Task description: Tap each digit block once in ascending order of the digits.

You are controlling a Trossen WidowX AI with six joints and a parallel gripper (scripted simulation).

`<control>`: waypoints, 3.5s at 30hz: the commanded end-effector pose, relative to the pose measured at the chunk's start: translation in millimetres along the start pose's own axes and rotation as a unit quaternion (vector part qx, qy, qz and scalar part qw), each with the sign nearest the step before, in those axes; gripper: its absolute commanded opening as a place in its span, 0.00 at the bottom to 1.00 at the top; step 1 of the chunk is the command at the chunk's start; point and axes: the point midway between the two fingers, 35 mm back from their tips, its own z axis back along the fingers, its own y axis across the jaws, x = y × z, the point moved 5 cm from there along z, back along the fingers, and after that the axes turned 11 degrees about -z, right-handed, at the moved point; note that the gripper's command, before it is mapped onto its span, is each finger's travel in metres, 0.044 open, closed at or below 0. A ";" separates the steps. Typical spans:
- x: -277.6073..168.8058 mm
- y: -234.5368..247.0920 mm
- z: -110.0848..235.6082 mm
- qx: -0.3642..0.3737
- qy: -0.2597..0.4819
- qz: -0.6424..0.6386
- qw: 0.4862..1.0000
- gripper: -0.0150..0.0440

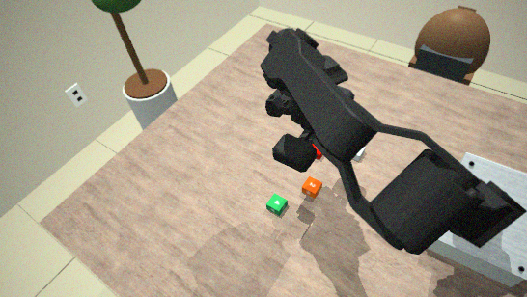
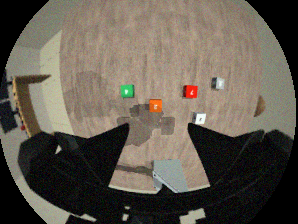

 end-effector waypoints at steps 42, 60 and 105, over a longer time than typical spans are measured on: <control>-5.2 2.4 -111.2 0.005 -0.002 -0.007 1.000 0.29; -3.7 0.7 -11.9 0.002 -0.002 -0.007 1.000 0.29; -13.3 -145.0 -99.1 0.001 -0.003 -0.007 1.000 0.29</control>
